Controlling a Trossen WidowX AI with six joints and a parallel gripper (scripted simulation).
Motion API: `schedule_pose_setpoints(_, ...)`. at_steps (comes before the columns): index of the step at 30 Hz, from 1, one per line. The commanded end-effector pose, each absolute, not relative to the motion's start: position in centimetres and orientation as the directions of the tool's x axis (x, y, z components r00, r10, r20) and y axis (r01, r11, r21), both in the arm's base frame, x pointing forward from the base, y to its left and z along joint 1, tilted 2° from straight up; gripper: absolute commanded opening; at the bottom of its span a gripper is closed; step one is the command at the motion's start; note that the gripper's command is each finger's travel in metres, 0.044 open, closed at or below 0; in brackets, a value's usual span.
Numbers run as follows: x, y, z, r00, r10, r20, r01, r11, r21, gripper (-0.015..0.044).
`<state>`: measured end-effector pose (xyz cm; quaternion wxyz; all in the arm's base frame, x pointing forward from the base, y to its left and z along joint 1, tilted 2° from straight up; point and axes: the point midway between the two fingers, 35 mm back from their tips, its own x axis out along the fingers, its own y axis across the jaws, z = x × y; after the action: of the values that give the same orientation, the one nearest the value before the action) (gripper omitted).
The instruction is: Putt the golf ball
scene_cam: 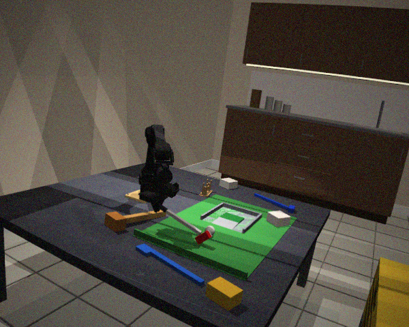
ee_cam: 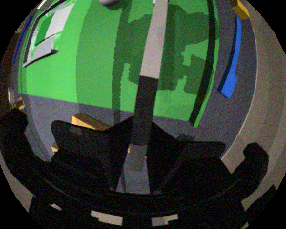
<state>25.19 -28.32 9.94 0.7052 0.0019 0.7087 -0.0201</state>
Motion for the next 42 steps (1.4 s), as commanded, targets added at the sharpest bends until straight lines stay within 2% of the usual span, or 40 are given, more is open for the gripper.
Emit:
schedule_pose_setpoints(1,25.3,-28.7,10.1,-0.002,-0.033,-0.999,0.030,0.999,-0.033,0.0000)
schedule_pose_setpoints(7,25.4,-27.5,10.0,-0.005,-0.025,-1.000,0.029,0.999,-0.026,0.0000)
schedule_pose_setpoints(17,25.7,-15.1,9.6,-0.001,-0.021,-1.000,0.030,0.999,-0.021,0.0000)
schedule_pose_setpoints(25,25.7,-14.9,10.0,-0.001,-0.021,-1.000,0.030,0.999,-0.021,0.0000)
schedule_pose_setpoints(42,25.7,-14.8,15.6,-0.001,-0.020,-1.000,0.030,0.999,-0.020,0.0000)
